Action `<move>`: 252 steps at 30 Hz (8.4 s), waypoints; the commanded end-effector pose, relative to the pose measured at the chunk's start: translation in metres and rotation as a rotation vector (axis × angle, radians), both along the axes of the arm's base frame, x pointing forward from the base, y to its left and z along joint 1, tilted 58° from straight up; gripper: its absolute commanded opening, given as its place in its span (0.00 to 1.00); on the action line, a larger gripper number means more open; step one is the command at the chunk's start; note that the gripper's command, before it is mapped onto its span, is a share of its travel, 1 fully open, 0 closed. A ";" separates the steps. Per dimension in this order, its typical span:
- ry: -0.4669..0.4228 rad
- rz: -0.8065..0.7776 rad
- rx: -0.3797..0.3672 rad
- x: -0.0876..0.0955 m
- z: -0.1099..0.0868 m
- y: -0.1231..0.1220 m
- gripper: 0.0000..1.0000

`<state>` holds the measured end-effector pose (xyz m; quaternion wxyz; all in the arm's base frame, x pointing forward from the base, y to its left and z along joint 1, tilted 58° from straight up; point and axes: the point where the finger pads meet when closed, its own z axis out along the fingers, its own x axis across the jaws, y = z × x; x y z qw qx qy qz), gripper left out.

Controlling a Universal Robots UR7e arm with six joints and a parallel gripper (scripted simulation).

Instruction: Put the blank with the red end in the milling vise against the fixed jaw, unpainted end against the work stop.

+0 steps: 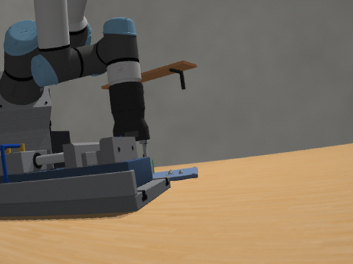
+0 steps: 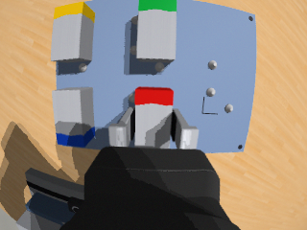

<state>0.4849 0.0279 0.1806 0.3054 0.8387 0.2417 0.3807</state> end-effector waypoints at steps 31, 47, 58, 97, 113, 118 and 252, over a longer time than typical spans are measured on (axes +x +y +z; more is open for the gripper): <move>-0.001 0.000 0.000 -0.014 0.010 0.006 0.00; -0.001 0.000 0.000 -0.032 0.022 0.014 0.00; -0.001 0.000 0.000 -0.046 0.031 0.019 0.00; -0.003 0.001 -0.001 -0.103 0.069 0.043 0.00; -0.001 0.000 0.000 -0.108 0.073 0.045 0.00; -0.001 0.000 0.000 -0.103 0.069 0.043 0.00; 0.313 0.500 -0.751 -0.098 0.066 0.041 0.00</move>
